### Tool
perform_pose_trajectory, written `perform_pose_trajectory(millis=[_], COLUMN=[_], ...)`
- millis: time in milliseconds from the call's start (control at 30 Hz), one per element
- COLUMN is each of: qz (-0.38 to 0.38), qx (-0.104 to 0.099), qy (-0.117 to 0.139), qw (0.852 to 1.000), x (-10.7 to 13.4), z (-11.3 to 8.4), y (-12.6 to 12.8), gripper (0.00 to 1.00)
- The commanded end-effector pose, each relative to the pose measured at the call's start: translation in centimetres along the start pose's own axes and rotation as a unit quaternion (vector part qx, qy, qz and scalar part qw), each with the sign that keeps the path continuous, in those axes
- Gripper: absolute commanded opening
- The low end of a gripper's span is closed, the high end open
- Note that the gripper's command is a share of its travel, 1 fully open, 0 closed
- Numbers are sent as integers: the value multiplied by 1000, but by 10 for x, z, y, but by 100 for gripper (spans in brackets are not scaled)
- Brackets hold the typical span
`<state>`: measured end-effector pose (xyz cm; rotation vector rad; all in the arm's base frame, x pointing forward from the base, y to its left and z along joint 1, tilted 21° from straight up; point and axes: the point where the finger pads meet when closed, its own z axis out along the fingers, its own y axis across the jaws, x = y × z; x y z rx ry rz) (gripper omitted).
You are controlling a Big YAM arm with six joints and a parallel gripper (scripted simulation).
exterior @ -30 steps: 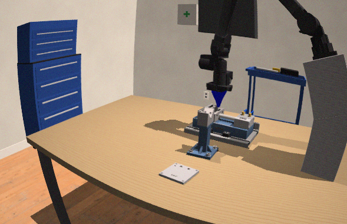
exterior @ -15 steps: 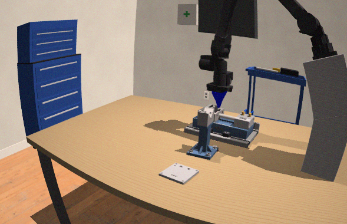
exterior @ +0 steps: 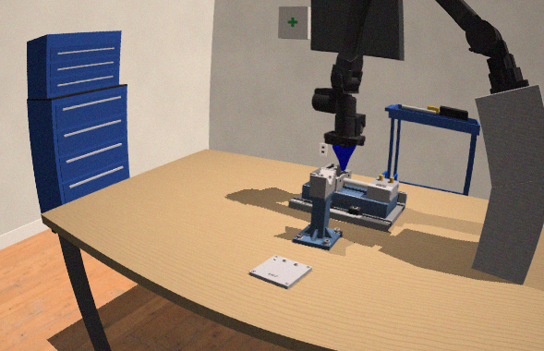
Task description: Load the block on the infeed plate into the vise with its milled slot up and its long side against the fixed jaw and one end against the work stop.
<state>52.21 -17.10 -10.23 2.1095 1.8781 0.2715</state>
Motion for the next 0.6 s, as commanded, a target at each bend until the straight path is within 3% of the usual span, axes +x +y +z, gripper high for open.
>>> perform_pose_trajectory(millis=[0,233,567], qz=[1,1,1], qx=[-30,-16,-19], qy=[-7,-4,-4], qw=[1000,1000,1000], x=[-10,-7,-8], z=[-11,3,1], y=[25,14,16], gripper=[0,0,0])
